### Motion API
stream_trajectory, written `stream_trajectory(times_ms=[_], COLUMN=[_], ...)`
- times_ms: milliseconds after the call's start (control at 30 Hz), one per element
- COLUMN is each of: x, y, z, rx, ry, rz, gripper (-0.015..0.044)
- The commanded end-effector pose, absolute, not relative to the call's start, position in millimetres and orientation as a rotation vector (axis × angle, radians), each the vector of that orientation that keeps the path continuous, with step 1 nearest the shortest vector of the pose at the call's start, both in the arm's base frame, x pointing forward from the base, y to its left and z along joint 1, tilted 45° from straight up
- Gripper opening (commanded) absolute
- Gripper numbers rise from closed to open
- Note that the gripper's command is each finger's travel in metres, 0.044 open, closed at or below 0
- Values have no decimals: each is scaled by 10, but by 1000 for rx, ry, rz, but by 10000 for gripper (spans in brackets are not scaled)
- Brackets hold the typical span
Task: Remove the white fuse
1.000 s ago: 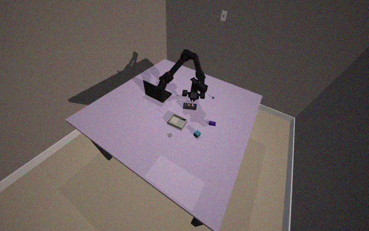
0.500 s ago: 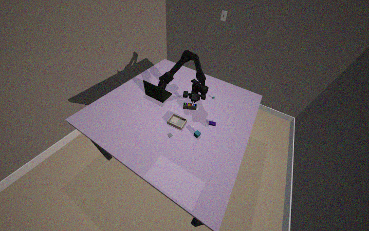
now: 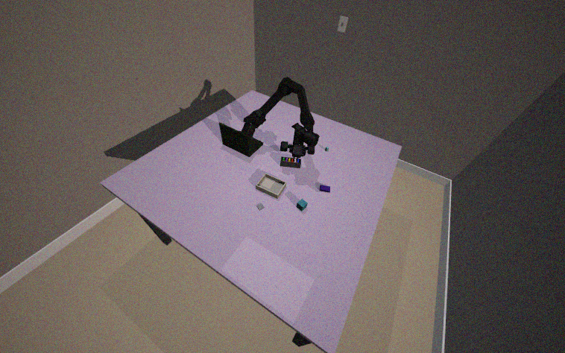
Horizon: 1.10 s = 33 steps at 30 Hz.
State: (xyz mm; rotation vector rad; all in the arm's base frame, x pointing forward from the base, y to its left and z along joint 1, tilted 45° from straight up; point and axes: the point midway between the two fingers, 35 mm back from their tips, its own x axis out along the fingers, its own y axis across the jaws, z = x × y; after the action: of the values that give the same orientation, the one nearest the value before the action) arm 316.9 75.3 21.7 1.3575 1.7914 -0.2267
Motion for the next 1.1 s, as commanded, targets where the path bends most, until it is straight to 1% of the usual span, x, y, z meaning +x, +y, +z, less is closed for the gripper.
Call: stream_trajectory(times_ms=[0, 867, 1067], x=[3160, 3155, 3158], y=[787, 897, 887], z=[188, 81, 88], rx=[1363, 1364, 1358], ry=[1796, 1796, 1794], rz=[-228, -228, -226], gripper=[62, 62, 22])
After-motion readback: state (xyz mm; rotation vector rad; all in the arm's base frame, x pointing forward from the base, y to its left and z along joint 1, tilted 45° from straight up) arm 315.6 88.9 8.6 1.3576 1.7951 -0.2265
